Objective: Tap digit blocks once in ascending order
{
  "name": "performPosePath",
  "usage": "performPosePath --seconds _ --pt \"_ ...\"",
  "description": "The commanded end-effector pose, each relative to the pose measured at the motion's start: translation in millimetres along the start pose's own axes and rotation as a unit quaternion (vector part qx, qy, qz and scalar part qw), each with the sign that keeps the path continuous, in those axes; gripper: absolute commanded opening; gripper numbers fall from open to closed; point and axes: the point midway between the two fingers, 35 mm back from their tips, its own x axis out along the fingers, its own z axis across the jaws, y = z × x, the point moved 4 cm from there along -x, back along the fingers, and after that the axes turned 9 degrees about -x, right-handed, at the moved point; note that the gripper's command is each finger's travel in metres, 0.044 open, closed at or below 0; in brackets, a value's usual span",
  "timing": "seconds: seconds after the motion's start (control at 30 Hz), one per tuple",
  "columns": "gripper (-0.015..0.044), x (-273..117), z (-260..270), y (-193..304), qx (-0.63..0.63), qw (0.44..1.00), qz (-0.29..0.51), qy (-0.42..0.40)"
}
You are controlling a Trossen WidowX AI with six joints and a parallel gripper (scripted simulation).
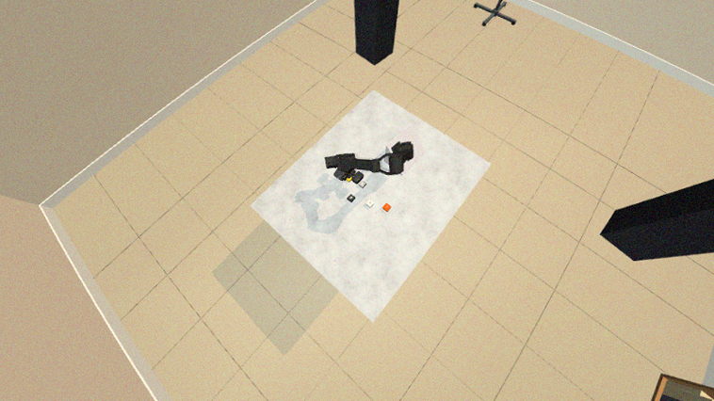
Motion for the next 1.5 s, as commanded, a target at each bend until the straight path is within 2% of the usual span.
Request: performPosePath --seconds 0.0,0.13,0.23,0.37,0.5,0.57,0.77,1.0,1.27,1.47 --pt "0.002 6 2 2 0.004 1.0 0.001 -0.005" --pt "0.002 6 2 2 0.004 1.0 0.001 -0.005" --pt "0.002 -21 1 2 0.004 1.0 0.001 -0.003" --pt "0.002 -28 1 2 0.005 1.0 0.001 -0.003" --pt "0.002 -92 -1 1 0.005 1.0 0.002 -0.001" --pt "0.002 -106 0 2 0.005 1.0 0.002 -0.002" --pt "0.002 -106 1 -1 0.005 1.0 0.002 -0.002" --pt "0.002 -106 70 -99 0.004 1.0 0.001 -0.003" --pt "0.002 -103 76 -106 0.004 1.0 0.001 -0.005" --pt "0.002 -27 78 -106 0.004 1.0 0.0 -0.006"
